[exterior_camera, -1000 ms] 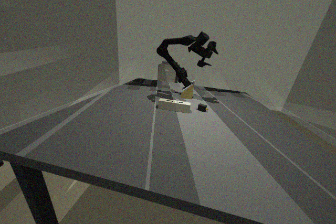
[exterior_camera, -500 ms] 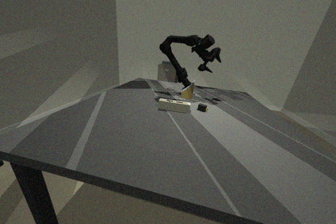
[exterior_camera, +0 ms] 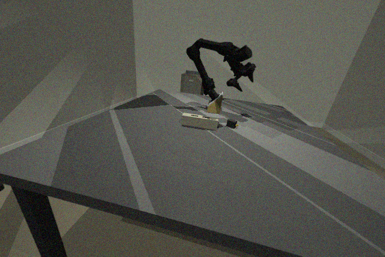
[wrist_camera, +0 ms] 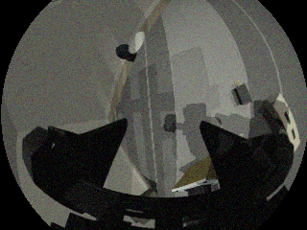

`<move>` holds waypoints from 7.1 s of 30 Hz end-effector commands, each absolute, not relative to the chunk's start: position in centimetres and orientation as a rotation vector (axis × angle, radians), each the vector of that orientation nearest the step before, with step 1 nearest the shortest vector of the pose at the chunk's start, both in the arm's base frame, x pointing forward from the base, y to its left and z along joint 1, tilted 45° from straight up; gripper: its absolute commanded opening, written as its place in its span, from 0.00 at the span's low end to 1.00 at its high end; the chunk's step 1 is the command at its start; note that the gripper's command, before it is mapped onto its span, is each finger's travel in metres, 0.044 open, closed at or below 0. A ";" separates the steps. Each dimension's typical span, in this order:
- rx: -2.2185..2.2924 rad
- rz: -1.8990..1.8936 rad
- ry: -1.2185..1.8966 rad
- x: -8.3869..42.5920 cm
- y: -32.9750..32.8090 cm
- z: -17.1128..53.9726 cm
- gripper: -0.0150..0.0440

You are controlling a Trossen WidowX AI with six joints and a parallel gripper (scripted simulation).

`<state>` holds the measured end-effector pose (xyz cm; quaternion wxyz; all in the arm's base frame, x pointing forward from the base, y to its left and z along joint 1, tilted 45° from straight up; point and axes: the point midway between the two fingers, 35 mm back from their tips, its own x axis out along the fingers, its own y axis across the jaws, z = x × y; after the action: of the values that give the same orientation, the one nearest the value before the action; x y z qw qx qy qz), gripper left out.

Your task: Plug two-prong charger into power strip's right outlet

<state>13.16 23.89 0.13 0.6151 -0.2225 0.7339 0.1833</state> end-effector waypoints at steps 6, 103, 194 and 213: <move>-0.691 0.377 1.665 16.1 22.1 -1.6 1.00; -1.551 0.293 1.723 26.5 7.7 -11.6 0.47; -0.997 -0.214 1.620 25.8 -1.1 1.0 0.25; -0.851 -0.363 1.573 24.3 -4.4 2.6 0.25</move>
<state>24.49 -3.90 2.37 0.6064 -0.3757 0.6856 -0.1454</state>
